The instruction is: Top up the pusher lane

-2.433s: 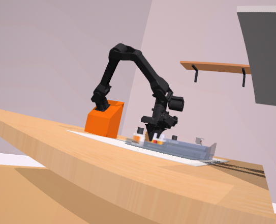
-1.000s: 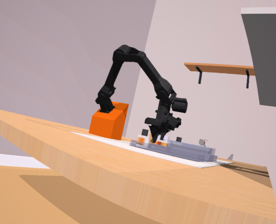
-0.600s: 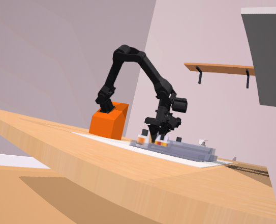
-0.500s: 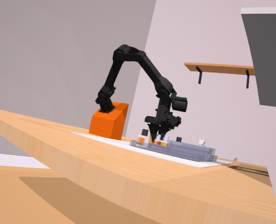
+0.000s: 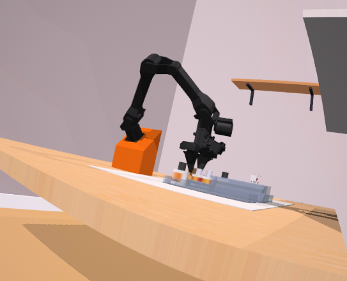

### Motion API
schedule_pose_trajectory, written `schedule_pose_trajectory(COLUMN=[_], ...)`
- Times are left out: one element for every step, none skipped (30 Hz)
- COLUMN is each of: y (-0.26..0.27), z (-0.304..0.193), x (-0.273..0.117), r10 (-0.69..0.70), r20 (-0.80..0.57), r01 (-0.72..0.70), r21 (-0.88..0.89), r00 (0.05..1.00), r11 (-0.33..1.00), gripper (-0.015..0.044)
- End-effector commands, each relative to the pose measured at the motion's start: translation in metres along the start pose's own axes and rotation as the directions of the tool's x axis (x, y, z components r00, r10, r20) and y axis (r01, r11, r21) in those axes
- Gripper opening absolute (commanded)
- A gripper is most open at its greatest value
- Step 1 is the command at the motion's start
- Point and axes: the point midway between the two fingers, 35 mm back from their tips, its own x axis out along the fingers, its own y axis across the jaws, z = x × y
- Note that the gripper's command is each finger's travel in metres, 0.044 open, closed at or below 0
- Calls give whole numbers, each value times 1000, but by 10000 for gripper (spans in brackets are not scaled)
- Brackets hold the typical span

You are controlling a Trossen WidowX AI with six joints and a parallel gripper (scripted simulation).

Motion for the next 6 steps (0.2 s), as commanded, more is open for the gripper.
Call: schedule_pose_trajectory(y=[1,1,1,2,2,2], z=[-13,-17,-20,-24,-27,-31], x=[-1,-1,-1,-1,-1,-1], r10=[7,7,7,7,7,7], r20=[2,2,2,1,1,1], r01=[-7,-7,-7,-7,-7,-7], r21=[4,4,3,3,3,3], r00=[1000,1000,1000,1000,1000,1000], r11=[1000,1000,1000,1000,1000,1000], gripper=[304,304,304,304,304,304])
